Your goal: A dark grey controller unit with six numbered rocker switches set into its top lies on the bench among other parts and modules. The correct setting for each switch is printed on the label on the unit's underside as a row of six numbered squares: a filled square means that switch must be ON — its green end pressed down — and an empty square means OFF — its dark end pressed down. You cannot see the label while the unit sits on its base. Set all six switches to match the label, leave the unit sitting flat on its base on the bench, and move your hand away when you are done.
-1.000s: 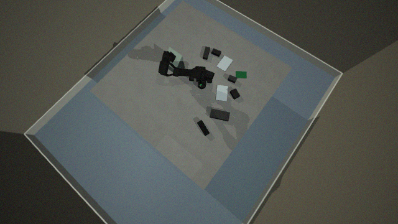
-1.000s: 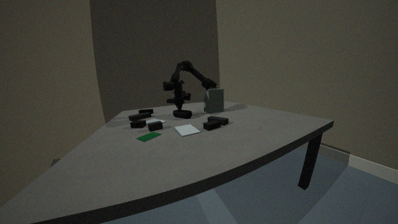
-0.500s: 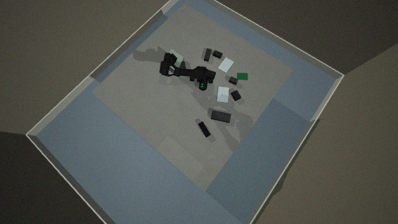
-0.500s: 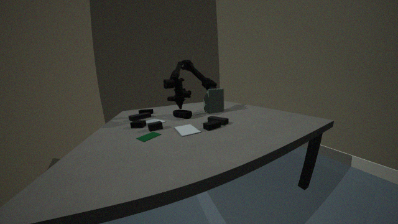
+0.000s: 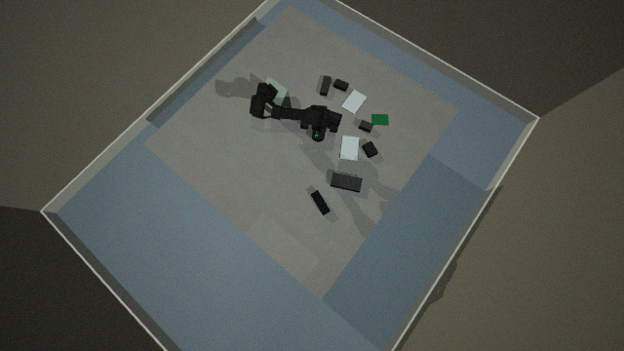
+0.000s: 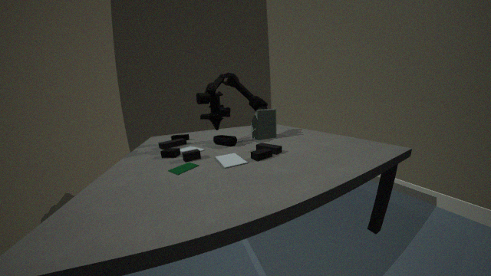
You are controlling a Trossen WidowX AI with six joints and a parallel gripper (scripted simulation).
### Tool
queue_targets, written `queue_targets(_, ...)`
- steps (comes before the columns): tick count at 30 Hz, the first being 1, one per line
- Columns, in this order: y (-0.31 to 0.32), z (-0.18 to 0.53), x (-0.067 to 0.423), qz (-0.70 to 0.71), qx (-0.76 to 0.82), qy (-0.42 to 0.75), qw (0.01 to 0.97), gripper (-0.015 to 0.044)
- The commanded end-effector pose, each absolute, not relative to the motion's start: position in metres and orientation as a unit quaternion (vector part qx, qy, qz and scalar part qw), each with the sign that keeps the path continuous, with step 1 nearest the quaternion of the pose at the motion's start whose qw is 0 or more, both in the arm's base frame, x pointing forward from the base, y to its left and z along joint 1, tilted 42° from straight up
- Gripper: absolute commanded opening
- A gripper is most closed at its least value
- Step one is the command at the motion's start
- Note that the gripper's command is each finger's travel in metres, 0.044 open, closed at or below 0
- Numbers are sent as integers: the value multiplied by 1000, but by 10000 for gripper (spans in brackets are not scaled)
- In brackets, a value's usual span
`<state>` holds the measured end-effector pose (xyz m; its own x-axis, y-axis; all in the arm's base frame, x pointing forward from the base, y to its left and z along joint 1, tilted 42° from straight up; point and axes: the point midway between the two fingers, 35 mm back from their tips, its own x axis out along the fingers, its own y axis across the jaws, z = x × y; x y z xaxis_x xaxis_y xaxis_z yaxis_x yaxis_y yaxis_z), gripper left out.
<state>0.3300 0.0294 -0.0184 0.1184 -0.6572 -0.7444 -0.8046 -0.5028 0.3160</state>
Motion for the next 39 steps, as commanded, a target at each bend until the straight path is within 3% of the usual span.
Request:
queue_targets(1, 27, -21, 333, 449, -742, 493, 76, 0)
queue_targets(39, 0, -52, 338, 449, -742, 493, 75, 0)
